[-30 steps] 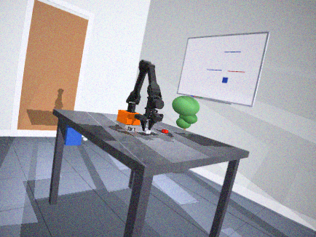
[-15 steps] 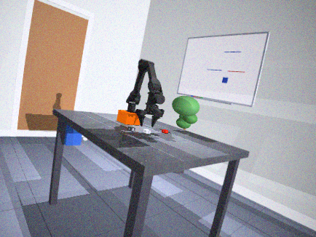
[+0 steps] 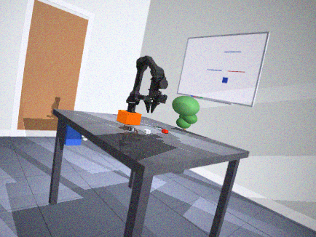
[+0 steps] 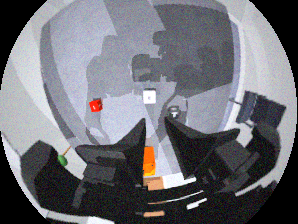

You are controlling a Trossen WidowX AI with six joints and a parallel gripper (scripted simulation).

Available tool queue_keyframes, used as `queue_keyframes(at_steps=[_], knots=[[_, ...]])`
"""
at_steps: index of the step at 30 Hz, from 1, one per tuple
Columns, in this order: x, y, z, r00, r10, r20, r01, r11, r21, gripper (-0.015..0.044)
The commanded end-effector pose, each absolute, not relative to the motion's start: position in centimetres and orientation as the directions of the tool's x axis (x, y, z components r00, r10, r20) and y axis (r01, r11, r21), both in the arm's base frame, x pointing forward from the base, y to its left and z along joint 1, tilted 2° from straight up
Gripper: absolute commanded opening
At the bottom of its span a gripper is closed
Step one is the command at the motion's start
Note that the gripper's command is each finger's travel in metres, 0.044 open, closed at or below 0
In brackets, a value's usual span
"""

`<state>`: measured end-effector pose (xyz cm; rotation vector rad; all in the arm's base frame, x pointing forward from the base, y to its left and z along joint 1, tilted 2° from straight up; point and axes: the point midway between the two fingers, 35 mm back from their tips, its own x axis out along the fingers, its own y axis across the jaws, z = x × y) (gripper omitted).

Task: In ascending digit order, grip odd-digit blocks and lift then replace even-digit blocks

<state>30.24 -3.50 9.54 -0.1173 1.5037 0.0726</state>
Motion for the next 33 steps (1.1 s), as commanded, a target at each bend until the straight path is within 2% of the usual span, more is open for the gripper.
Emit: queue_keyframes(at_steps=[1, 4, 10, 13, 19, 24, 33], knots=[[30.2, -3.4, 9.5, 0.059, -0.021, -0.998, -0.118, 0.993, -0.028, 0.0120], [30.1, -3.7, 9.5, 0.059, -0.021, -0.998, -0.118, 0.993, -0.028, 0.0120], [26.9, -10.1, 9.4, 0.056, -0.027, -0.998, -0.118, 0.992, -0.034, 0.0120], [26.4, -10.8, 9.4, 0.056, -0.028, -0.998, -0.118, 0.992, -0.035, 0.0120], [26.8, -11.0, 1.6, 0.055, -0.028, -0.998, -0.118, 0.992, -0.034, 0.0278], [26.8, -11.0, 1.3, 0.055, -0.028, -0.998, -0.118, 0.992, -0.034, 0.0400], [26.9, -11.1, 0.3, 0.055, -0.028, -0.998, -0.118, 0.992, -0.034, 0.0400]])
